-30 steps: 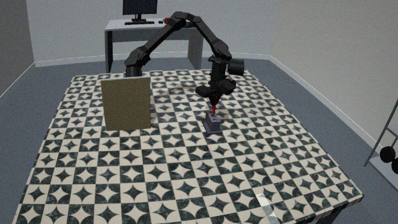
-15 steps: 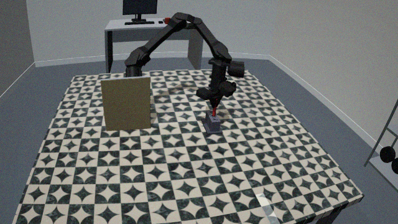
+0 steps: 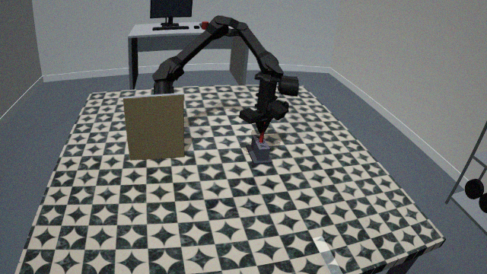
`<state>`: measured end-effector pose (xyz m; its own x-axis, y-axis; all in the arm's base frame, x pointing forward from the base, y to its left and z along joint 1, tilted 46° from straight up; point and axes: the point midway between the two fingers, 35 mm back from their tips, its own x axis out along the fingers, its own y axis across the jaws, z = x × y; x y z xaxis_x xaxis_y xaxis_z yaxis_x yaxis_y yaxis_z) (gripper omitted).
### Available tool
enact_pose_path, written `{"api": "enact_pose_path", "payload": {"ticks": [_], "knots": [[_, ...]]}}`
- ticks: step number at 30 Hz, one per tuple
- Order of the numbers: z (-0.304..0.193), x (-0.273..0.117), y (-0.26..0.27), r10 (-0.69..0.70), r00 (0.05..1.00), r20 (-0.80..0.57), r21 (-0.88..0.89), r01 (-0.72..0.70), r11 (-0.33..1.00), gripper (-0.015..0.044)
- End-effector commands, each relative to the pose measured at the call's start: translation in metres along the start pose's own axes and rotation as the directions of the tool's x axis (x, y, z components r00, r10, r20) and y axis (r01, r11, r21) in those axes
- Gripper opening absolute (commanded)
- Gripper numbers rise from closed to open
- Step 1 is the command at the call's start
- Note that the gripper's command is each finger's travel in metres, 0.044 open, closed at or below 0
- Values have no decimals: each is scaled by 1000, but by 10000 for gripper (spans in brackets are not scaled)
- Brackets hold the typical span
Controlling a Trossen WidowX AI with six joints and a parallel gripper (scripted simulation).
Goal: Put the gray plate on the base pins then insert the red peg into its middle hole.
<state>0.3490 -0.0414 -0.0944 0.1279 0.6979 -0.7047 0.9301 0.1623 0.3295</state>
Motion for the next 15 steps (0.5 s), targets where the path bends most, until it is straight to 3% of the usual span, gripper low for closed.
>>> {"api": "enact_pose_path", "payload": {"ticks": [1, 15], "knots": [[-1, 0, 1, 1, 1000, 1, -2, -1, 1000, 0], [0, 1, 0, 0, 1000, 1, -5, 0, 1000, 0]]}}
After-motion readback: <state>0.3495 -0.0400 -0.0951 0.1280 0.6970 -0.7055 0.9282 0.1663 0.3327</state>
